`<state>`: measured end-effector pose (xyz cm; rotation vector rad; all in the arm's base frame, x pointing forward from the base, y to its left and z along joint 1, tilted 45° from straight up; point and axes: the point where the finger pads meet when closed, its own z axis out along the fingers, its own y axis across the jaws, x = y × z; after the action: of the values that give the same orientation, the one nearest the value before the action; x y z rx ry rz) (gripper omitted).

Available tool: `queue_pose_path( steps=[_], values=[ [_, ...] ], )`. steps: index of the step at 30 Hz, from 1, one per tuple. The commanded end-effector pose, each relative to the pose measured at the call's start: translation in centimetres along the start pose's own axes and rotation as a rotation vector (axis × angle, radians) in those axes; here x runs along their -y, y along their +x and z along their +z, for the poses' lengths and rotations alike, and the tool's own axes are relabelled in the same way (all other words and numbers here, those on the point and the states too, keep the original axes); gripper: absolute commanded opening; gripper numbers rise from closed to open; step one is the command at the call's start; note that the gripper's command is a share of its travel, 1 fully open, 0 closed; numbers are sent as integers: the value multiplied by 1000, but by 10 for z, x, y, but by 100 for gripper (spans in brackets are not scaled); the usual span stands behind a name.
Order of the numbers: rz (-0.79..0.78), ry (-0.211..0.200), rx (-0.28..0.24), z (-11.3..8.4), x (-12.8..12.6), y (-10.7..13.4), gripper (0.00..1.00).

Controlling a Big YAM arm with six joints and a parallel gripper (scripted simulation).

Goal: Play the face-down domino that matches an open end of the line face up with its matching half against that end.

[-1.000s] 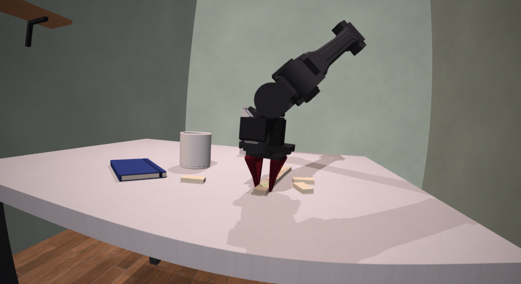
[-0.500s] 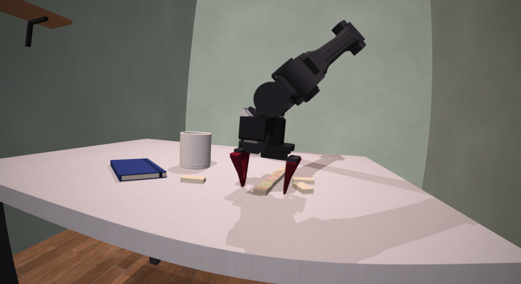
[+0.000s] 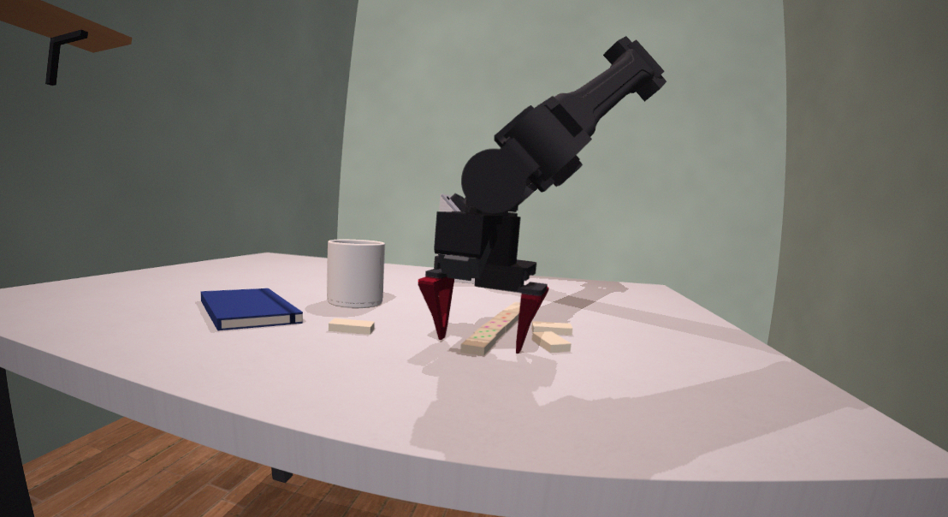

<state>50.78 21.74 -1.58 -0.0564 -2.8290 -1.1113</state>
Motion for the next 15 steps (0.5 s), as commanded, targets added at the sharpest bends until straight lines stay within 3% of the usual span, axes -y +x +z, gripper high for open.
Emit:
queue_pose_path(
  steps=[1, 13, 15],
  values=[
    [-17, -1, 10, -4, -7, -5, 94],
    [-33, 0, 11, -4, -13, -7, 94],
    [-8, -1, 9, -4, -3, -3, 94]
  ],
)
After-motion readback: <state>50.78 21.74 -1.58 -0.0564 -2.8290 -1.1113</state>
